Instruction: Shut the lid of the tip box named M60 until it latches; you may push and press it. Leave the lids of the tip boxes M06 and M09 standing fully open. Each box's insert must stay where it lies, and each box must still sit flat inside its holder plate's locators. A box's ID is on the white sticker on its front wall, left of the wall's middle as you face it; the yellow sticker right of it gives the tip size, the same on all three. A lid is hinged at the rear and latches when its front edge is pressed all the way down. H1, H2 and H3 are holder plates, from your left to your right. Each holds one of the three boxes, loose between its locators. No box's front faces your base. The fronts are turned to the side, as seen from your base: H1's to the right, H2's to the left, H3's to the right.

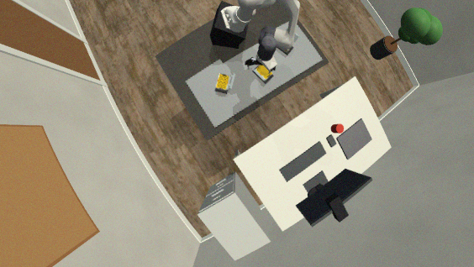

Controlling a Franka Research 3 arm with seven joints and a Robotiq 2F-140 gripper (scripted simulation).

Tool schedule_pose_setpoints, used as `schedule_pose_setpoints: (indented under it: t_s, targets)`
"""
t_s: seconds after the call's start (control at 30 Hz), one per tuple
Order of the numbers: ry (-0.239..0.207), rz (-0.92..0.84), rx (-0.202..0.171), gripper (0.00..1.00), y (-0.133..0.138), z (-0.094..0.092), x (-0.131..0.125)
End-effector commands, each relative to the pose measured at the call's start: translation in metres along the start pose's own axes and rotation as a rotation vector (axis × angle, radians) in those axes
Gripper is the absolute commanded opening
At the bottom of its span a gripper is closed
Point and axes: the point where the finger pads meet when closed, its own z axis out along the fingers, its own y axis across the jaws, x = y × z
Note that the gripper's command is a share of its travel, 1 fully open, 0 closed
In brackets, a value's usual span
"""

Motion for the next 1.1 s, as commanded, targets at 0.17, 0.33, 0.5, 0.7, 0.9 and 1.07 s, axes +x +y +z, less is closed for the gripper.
schedule_pose_setpoints:
  t_s: [0.17, 0.33, 0.5, 0.7, 0.9, 1.07]
  targets:
    - [0.005, -0.019, -0.001, 1.0, 0.0, -0.001, 0.002]
    - [0.005, -0.019, -0.001, 1.0, 0.0, -0.001, 0.002]
    - [0.005, -0.019, -0.001, 1.0, 0.0, -0.001, 0.002]
    - [0.005, -0.019, -0.001, 1.0, 0.0, -0.001, 0.002]
    - [0.005, 0.115, -0.001, 1.0, 0.019, -0.001, 0.009]
    - [0.005, 0.281, 0.0, 1.0, 0.042, -0.001, 0.017]
